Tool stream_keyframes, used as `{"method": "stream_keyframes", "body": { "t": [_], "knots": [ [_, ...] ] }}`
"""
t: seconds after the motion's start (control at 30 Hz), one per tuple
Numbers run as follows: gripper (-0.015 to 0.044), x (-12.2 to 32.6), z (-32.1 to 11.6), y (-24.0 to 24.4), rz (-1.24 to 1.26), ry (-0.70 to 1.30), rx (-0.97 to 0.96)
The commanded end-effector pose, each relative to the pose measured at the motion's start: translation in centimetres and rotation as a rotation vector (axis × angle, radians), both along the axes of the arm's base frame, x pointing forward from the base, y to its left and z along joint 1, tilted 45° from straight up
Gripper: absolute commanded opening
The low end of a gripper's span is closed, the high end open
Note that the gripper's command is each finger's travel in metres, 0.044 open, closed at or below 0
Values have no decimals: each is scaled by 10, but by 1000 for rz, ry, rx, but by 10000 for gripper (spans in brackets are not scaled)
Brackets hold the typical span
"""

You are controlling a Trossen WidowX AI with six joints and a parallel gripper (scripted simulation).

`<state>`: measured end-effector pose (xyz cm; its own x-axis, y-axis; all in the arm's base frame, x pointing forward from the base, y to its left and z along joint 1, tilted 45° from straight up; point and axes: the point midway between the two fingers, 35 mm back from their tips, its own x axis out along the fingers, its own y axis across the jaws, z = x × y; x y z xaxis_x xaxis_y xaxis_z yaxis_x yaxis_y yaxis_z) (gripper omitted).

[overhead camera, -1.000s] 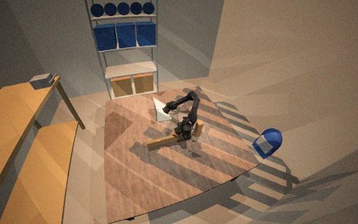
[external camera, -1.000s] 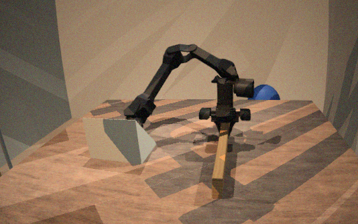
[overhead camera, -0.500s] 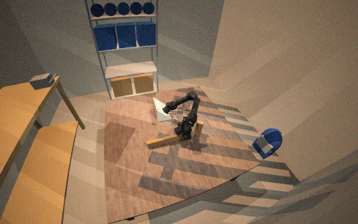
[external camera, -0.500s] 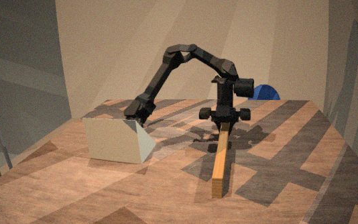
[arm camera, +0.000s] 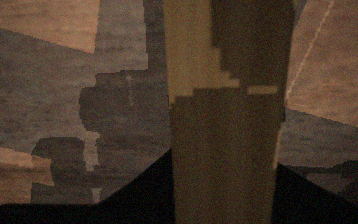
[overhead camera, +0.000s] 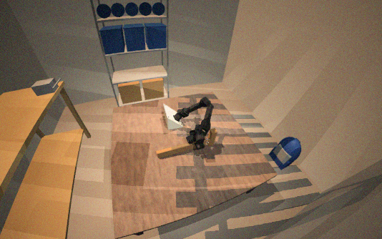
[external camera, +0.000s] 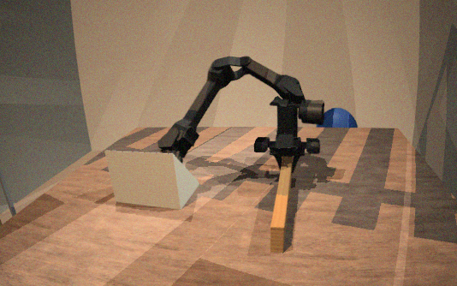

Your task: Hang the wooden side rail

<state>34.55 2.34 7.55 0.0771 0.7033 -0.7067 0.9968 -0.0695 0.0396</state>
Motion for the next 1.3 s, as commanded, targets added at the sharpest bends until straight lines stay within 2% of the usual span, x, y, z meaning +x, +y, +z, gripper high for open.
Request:
{"method": "stream_keyframes", "body": {
  "t": [0.0, 1.27],
  "knots": [
    [0, 2, 3, -2, -8, -5, -2],
    [0, 1, 5, 2, -8, -5, -1]
  ]
}}
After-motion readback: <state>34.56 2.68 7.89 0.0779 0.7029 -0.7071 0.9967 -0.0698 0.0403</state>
